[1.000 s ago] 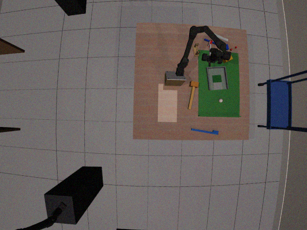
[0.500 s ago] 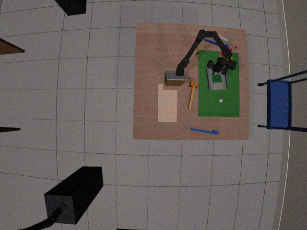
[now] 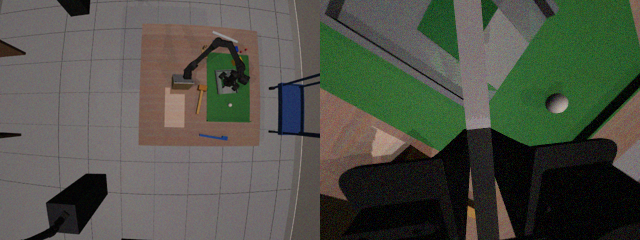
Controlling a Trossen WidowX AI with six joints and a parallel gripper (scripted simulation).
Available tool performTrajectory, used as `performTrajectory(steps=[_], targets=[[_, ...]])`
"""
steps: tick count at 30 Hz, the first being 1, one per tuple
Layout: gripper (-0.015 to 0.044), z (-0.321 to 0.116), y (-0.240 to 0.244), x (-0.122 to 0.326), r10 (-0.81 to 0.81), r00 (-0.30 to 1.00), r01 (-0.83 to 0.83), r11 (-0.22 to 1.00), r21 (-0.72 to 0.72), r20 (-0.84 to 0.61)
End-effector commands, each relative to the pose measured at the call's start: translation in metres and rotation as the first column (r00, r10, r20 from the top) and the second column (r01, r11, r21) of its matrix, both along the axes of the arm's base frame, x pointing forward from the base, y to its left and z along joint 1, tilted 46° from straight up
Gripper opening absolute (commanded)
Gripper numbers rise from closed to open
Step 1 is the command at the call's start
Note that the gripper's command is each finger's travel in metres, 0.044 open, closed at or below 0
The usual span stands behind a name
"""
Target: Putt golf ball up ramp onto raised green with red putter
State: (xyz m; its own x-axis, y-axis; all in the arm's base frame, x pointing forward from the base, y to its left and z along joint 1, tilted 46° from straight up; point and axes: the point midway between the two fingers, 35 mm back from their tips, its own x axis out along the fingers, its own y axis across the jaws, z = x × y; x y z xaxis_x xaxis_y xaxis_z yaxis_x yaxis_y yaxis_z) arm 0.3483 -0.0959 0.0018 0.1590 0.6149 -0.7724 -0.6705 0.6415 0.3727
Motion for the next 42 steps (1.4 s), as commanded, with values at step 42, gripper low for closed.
performTrajectory(steps=[42], targets=[[0.0,-0.195,-0.126,-0.055,-0.501,0.778,0.471,0.865,-0.175,-0.38]])
